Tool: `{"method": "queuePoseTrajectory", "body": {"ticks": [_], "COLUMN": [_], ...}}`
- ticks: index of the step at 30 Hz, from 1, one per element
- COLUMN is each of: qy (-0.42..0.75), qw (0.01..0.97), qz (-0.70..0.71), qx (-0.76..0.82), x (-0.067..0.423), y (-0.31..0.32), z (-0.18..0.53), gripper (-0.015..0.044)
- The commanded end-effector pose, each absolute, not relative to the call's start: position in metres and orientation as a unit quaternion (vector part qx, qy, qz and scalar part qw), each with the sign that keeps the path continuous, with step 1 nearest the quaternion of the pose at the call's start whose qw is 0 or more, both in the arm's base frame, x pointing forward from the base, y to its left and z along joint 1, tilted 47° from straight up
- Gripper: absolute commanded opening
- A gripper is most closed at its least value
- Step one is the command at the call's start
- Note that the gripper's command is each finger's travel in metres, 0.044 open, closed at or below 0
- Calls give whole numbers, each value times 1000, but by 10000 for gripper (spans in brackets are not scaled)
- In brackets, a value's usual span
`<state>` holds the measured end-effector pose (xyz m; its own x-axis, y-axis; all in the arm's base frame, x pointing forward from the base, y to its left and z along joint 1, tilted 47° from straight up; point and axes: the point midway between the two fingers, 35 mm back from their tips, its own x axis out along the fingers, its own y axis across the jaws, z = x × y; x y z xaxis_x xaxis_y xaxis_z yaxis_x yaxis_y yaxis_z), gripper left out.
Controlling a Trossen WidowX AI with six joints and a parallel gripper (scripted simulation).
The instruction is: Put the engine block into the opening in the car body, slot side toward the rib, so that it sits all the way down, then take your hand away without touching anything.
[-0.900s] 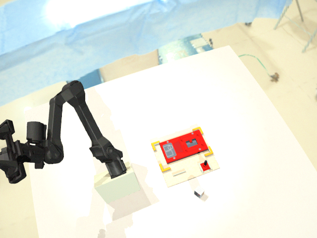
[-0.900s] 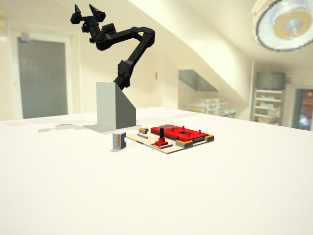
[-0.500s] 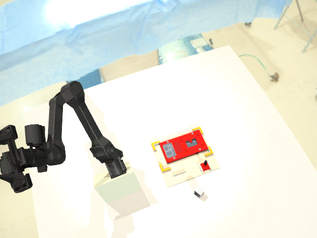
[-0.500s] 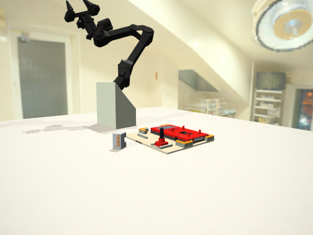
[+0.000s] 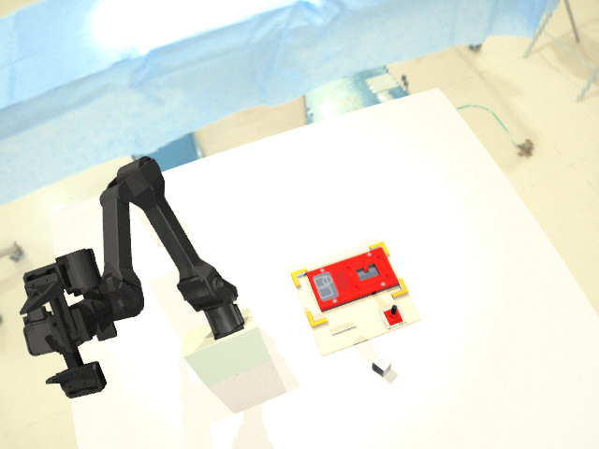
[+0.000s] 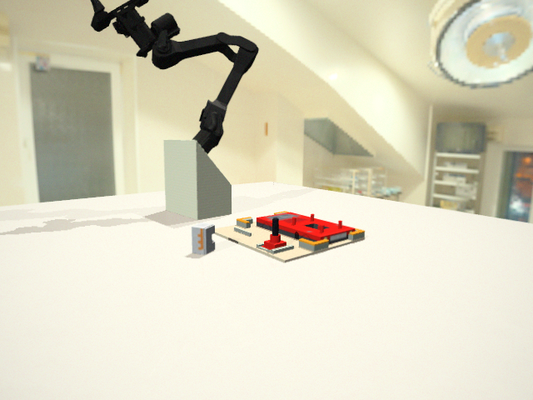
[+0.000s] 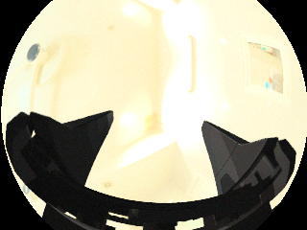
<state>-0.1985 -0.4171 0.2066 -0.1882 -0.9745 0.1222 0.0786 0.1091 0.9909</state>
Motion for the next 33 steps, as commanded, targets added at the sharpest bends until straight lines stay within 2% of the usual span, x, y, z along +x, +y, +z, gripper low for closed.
{"method": "queuePoseTrajectory", "body": {"ticks": [1, 24, 33], "qy": [-520, -292, -158], "qw": [503, 558, 608], "qz": [-547, -601, -593], "qx": [420, 492, 505], "x": [-182, -71, -14], "y": [-431, -468, -473], "z": [190, 106, 68], "gripper": [440, 440, 440]}}
